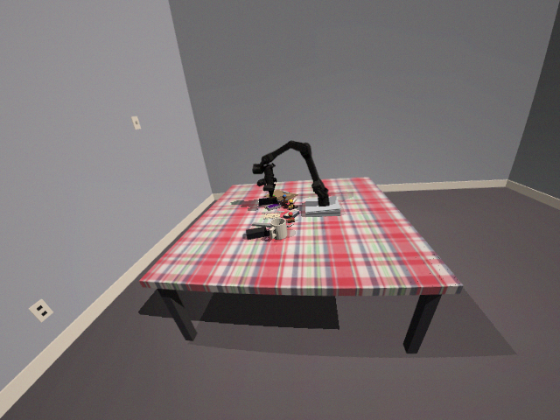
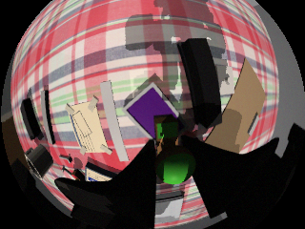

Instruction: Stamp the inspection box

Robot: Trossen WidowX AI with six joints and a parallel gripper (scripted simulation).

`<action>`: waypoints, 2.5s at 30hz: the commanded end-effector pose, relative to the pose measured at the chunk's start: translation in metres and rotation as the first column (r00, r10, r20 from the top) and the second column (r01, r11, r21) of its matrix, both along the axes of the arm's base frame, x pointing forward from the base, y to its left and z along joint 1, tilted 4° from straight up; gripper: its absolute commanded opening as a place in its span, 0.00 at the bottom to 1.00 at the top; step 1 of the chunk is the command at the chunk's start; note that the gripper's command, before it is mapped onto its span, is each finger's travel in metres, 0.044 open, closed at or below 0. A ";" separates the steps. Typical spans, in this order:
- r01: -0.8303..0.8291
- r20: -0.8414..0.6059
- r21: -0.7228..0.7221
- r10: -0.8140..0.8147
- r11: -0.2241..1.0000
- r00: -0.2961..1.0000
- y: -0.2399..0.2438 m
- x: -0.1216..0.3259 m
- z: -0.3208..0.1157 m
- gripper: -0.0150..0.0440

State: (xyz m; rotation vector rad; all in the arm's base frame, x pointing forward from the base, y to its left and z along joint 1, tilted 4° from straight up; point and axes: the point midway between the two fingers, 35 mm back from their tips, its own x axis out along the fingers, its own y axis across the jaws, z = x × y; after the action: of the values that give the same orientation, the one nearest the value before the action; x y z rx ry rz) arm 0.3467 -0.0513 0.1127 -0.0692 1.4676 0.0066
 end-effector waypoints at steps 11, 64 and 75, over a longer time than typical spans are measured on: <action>-0.005 -0.003 0.004 0.005 1.000 1.000 0.000 0.001 -0.011 0.25; -0.001 -0.003 0.004 0.001 1.000 1.000 0.000 0.003 -0.046 0.25; -0.001 -0.003 0.004 0.001 1.000 1.000 0.000 0.003 -0.050 0.25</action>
State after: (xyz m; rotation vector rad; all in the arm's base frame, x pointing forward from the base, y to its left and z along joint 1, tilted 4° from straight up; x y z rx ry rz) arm 0.3506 -0.0524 0.0641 -0.0683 1.4688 0.0060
